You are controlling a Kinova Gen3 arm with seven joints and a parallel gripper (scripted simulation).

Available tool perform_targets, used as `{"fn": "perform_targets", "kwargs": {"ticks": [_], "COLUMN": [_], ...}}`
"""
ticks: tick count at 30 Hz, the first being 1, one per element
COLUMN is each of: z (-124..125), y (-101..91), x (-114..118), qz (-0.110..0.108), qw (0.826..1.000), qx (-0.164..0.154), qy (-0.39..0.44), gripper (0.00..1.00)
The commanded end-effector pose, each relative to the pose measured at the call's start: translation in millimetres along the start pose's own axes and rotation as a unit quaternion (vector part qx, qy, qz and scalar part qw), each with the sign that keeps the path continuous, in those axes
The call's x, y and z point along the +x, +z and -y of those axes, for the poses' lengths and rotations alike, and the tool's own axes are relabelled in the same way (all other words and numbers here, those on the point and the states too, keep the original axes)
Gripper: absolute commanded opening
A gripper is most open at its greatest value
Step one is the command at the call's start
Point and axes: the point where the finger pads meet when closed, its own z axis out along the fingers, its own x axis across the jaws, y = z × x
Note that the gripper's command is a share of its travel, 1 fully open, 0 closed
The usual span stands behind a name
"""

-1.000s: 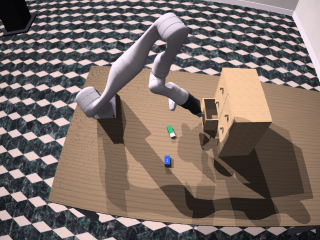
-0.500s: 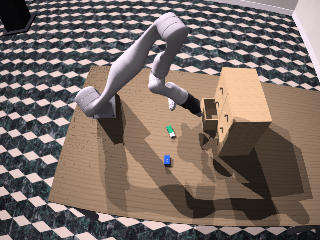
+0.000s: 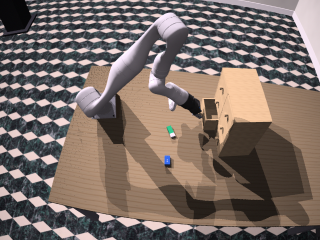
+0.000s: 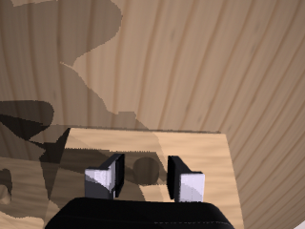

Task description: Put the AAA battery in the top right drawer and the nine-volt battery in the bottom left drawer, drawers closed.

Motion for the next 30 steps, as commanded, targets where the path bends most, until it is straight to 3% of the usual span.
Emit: {"fn": "perform_targets", "kwargs": {"ticks": [1, 7, 18, 26, 30], "z": [-1, 2, 33, 33, 25], "y": [-0.2, -2.8, -34.2, -37.8, -54.4], "x": [0, 0, 0, 0, 0], "qz": [0.000, 0.000, 0.000, 0.000, 0.000], "qw": [1.000, 1.000, 1.000, 1.000, 1.000], "qx": [-0.001, -0.001, -0.001, -0.001, -0.001], "qy": [0.000, 0.000, 0.000, 0.000, 0.000], "gripper": [0.67, 0.67, 0.67, 0.67, 0.67]}}
